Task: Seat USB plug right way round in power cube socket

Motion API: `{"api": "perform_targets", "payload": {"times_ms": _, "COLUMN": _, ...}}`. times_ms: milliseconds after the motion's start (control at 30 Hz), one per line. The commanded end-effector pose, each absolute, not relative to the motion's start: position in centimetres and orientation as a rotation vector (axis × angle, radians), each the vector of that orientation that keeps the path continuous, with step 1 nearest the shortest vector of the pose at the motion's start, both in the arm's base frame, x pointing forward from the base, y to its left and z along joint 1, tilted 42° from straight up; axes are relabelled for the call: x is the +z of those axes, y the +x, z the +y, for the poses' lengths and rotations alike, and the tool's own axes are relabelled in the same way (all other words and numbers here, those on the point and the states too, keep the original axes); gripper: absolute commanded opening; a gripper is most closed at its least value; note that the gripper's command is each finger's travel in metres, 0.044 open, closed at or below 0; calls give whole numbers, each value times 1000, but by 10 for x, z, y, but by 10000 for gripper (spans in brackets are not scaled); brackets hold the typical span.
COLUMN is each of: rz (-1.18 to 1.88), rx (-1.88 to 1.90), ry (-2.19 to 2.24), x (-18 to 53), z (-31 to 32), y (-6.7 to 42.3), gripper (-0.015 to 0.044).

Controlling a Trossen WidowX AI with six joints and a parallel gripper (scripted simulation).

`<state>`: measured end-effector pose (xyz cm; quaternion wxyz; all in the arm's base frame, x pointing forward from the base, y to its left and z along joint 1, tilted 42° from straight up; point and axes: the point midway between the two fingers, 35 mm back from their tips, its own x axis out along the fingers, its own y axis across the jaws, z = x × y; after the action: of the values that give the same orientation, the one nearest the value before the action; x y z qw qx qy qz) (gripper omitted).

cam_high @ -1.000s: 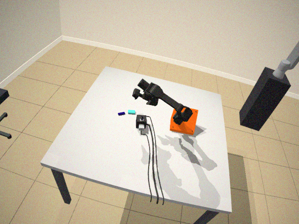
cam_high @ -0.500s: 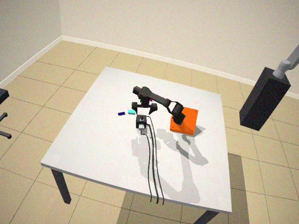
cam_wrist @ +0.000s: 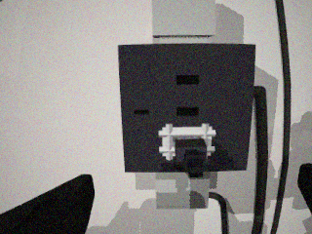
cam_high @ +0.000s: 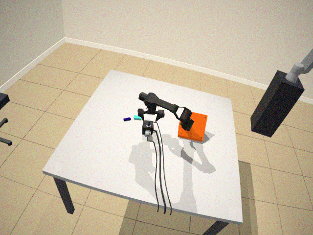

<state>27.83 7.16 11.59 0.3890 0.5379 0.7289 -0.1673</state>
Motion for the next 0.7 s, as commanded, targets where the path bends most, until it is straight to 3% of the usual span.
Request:
{"api": "perform_targets", "payload": {"times_ms": 0, "rz": 1855, "rx": -426, "ry": 1372, "x": 113, "z": 75, "y": 278, "gripper": 440}}
{"api": "perform_targets", "payload": {"times_ms": 467, "rz": 1855, "rx": -425, "ry": 1373, "x": 104, "z": 82, "y": 276, "gripper": 440}}
{"api": "perform_targets", "payload": {"times_ms": 667, "rz": 1854, "rx": -425, "ry": 1368, "x": 105, "z": 81, "y": 276, "gripper": 282}}
